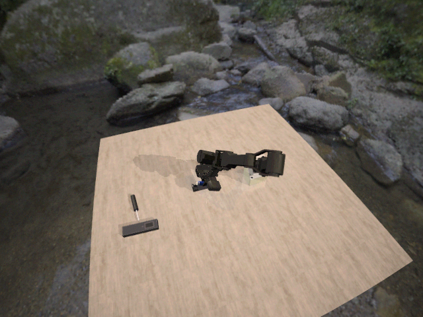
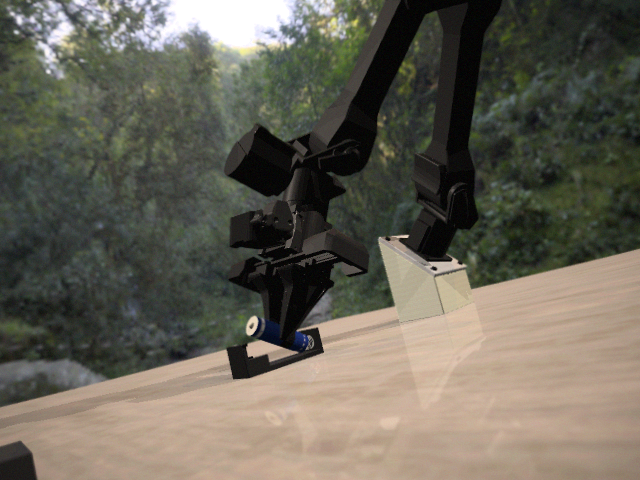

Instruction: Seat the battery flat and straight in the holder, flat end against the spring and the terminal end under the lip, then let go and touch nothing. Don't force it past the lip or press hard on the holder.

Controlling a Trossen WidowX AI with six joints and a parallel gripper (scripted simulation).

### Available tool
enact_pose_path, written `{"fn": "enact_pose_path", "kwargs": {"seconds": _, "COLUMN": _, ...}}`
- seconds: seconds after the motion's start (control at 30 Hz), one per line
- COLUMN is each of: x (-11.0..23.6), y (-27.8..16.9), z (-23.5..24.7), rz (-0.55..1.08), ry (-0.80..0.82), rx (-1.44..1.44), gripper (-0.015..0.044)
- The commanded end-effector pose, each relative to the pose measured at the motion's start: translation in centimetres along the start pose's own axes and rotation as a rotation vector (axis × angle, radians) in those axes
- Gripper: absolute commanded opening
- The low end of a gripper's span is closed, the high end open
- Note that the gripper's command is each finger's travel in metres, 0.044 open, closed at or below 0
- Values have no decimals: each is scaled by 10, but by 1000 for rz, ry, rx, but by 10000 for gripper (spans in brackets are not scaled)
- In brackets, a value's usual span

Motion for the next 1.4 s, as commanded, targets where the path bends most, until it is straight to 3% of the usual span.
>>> {"fn": "enact_pose_path", "kwargs": {"seconds": 0.0, "x": -3, "y": -2, "z": -2, "rz": 30, "ry": -6, "rx": -4, "gripper": 65}}
{"fn": "enact_pose_path", "kwargs": {"seconds": 1.37, "x": -15, "y": 7, "z": -7, "rz": 249, "ry": 6, "rx": 8, "gripper": 65}}
Point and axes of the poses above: the point midway between the two fingers, 35 mm back from their tips, its own x axis back along the fingers, its own z axis across the jaws, y = z × x, the point moved 2 cm from there along x, back along the fingers, and after that the axes turned 7 degrees about x, right-handed, at the moved point
